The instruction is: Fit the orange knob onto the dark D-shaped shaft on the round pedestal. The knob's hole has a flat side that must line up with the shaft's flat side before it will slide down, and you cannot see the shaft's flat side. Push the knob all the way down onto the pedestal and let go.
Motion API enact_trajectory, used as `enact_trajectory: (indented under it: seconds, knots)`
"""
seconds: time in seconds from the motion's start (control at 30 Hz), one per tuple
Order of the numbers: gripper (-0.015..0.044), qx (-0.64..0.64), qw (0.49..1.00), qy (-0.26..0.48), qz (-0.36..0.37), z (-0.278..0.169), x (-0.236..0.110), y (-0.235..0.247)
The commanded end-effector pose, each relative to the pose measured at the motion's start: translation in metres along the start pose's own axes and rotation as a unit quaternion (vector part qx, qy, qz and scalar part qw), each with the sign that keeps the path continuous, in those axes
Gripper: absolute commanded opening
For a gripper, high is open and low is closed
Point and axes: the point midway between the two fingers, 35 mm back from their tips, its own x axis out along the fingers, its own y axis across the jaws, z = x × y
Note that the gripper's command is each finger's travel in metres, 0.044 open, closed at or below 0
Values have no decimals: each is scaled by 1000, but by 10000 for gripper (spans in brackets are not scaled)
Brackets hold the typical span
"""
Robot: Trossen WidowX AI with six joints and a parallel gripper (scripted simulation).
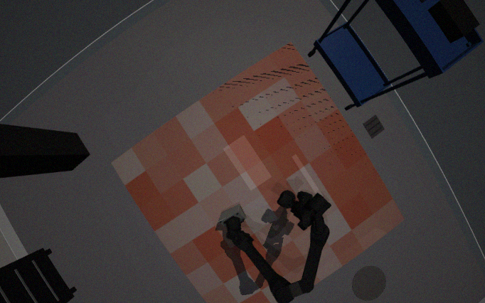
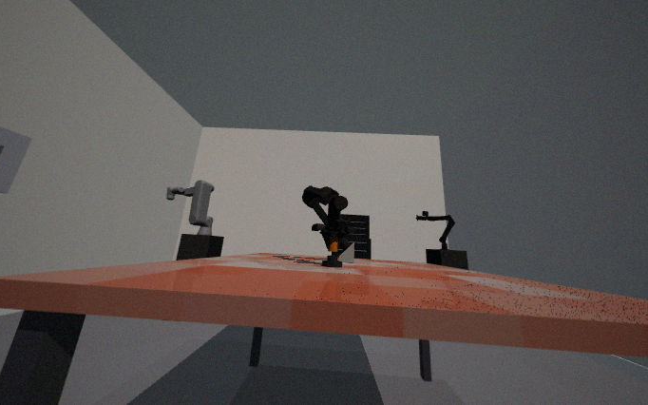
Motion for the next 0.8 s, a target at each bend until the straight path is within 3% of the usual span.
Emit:
enact_trajectory:
  seconds: [0.0, 0.77]
  knots:
    - [0, -2, 1000, -1, -2, 0, 1, 0]
    - [0, -5, 1000, -1, -2, 0, 2, 0]
